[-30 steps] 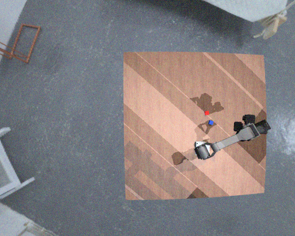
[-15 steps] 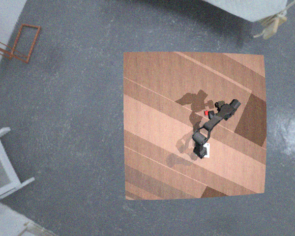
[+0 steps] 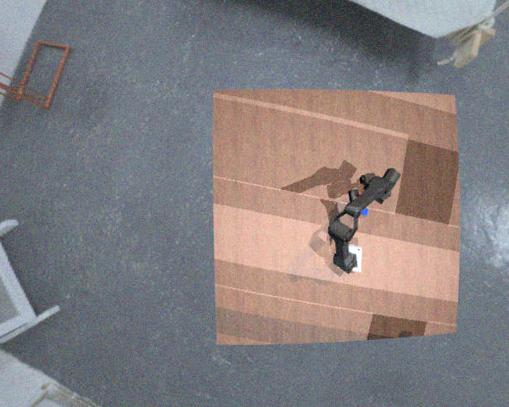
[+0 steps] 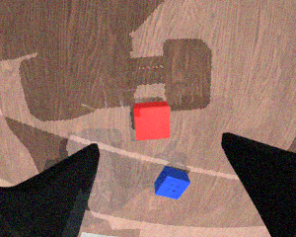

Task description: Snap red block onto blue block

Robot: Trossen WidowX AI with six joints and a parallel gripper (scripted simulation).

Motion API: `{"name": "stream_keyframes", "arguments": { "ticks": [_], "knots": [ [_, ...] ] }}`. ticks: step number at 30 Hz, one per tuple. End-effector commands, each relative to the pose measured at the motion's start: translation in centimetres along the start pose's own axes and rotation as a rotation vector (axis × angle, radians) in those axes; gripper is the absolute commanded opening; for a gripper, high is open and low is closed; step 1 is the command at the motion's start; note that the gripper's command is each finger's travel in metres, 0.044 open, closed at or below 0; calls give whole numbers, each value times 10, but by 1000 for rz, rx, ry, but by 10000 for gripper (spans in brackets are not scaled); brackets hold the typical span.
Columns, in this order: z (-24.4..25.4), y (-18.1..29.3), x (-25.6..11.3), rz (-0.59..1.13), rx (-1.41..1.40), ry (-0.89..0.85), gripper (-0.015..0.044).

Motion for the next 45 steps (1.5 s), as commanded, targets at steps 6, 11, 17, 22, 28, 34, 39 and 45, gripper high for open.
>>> {"name": "stream_keyframes", "arguments": {
  "ticks": [6, 11, 17, 22, 28, 34, 39, 45],
  "knots": [
    [2, 1, 24, 0, 9, -8, 440],
    [2, 1, 27, 0, 9, -8, 440],
    [3, 1, 37, 0, 9, -8, 440],
    [3, 1, 45, 0, 9, -8, 440],
    [4, 1, 53, 0, 9, -9, 440],
    [4, 1, 54, 0, 9, -9, 309],
    [4, 1, 54, 0, 9, -9, 178],
    [4, 1, 54, 0, 9, -9, 98]
  ]
}}
Point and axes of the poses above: the point midway between the two fingers, 35 mm back from their tips, its own x axis out along the fingers, its own z axis across the jaws, y = z × x, the point moved 9 cm from there along -x, back along the fingers, and after that the axes turned 2 degrees about -x, right-handed, at the moved point
